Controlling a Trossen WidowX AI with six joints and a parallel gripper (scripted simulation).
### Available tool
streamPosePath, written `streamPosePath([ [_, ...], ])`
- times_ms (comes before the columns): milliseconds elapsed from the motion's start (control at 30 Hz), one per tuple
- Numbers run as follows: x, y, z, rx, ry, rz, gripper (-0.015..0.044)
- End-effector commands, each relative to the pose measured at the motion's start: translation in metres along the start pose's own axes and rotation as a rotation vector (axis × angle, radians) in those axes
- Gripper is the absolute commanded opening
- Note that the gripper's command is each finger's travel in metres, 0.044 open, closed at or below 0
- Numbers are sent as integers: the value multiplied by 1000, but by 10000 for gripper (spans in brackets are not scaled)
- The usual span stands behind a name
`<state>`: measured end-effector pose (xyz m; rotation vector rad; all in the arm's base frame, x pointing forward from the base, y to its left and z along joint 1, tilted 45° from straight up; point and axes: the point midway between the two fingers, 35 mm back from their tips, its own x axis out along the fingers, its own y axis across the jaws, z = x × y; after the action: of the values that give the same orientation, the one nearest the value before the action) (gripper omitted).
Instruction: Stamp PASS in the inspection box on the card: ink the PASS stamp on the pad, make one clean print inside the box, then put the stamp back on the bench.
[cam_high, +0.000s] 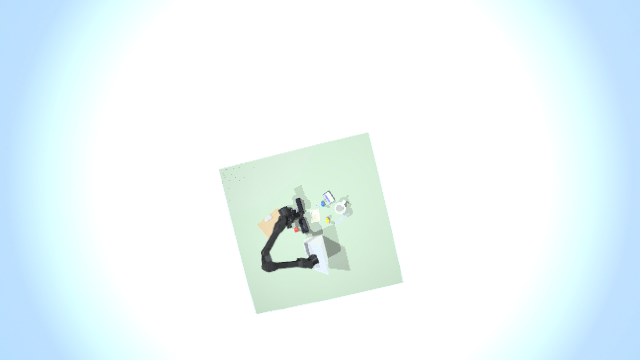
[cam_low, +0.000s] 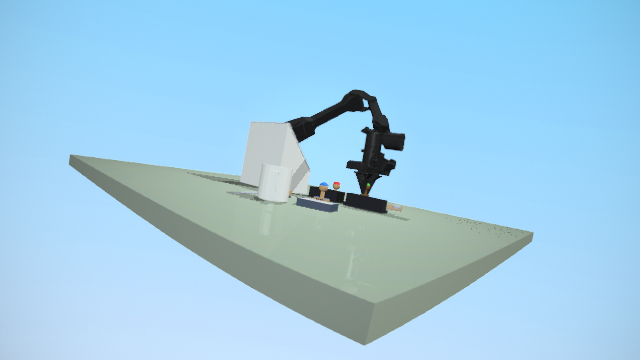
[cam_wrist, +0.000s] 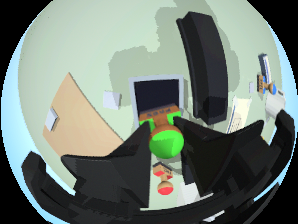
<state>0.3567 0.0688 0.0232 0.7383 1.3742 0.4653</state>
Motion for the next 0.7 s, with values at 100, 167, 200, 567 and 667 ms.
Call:
streamPosePath([
  [100, 2, 0, -1, 0, 3, -1, 0],
  [167, 3, 0, -1, -1, 3, -1, 0],
  [200, 3, 0, -1, -1, 3, 0, 0],
  [567, 5, 0, -1, -1, 3, 0, 0],
  [667, 6, 0, -1, -1, 3, 0, 0],
])
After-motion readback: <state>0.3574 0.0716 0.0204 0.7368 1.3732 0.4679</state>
